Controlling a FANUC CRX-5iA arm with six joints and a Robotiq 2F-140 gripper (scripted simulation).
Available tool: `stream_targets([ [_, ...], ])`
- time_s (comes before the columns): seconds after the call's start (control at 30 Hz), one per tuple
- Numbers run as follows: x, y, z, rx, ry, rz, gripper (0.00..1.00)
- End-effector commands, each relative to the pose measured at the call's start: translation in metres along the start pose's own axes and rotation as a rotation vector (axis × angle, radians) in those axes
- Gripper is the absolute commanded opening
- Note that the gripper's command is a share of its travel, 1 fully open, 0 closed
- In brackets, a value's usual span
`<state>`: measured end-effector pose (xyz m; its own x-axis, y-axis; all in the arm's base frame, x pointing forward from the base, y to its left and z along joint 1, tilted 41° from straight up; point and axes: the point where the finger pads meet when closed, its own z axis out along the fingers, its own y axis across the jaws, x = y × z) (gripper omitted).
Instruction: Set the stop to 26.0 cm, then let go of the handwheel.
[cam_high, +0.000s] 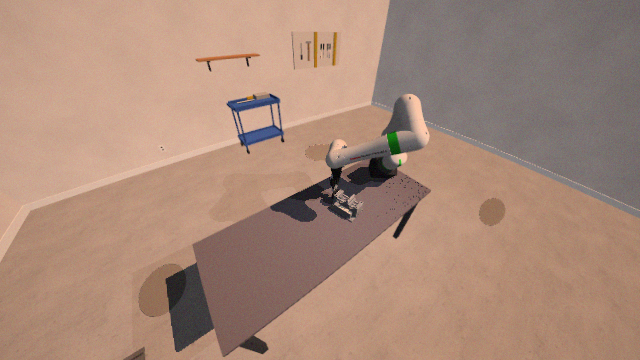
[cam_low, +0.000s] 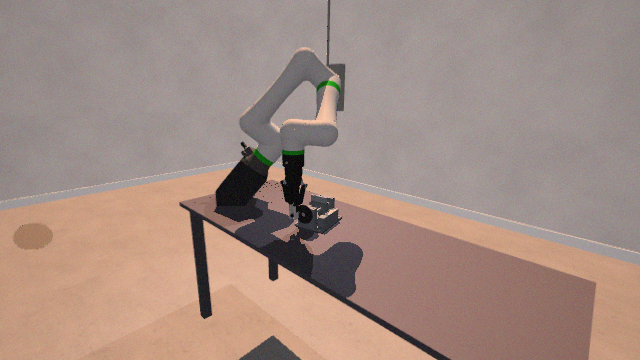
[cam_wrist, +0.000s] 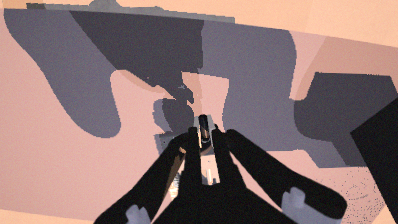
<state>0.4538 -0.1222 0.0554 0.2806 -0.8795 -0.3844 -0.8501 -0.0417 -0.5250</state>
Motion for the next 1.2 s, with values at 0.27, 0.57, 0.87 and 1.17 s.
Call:
stream_targets([
  [0.27,0.0002,-0.0008,-0.0045,0.000,0.000,0.000,0.04],
  [0.57,0.0002,-0.0014,-0.0065,0.000,0.000,0.000,0.04],
  [0.87,0.0002,-0.0019,-0.0081,0.000,0.000,0.000,0.04],
  [1.17,0.0002,-0.0021,-0.0086,0.000,0.000,0.000,0.04],
])
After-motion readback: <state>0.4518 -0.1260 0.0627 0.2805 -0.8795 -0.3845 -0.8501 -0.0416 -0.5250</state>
